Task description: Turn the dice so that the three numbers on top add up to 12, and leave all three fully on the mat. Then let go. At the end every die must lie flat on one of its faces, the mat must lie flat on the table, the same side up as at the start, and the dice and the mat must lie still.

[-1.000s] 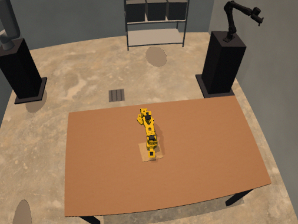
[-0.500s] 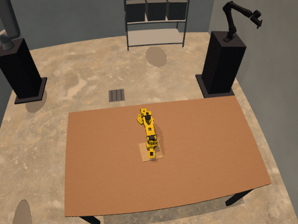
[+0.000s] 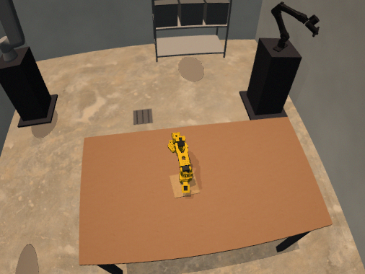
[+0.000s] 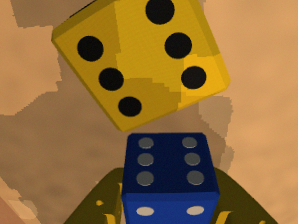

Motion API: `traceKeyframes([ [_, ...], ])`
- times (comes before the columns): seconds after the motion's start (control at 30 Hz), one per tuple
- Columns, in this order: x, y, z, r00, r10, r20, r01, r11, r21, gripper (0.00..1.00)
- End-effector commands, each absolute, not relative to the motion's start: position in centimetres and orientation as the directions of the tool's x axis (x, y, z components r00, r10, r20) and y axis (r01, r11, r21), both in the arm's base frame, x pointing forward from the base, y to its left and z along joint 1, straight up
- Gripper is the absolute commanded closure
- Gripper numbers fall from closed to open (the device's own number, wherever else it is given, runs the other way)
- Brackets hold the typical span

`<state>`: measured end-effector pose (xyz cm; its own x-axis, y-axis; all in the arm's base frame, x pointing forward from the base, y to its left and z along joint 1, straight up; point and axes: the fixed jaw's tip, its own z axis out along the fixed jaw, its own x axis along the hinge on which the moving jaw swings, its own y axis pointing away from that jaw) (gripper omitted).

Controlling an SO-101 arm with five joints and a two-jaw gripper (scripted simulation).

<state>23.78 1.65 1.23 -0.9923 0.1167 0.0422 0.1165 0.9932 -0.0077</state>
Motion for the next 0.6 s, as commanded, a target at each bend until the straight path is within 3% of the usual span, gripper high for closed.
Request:
traceKeyframes([
  [0.0,24.15,1.44,1.63,-0.991,0.135,0.014,0.135,0.991,-0.002,0.89],
  [0.57,24.15,1.43,1.63,-0.991,0.135,0.014,0.135,0.991,-0.002,0.75],
])
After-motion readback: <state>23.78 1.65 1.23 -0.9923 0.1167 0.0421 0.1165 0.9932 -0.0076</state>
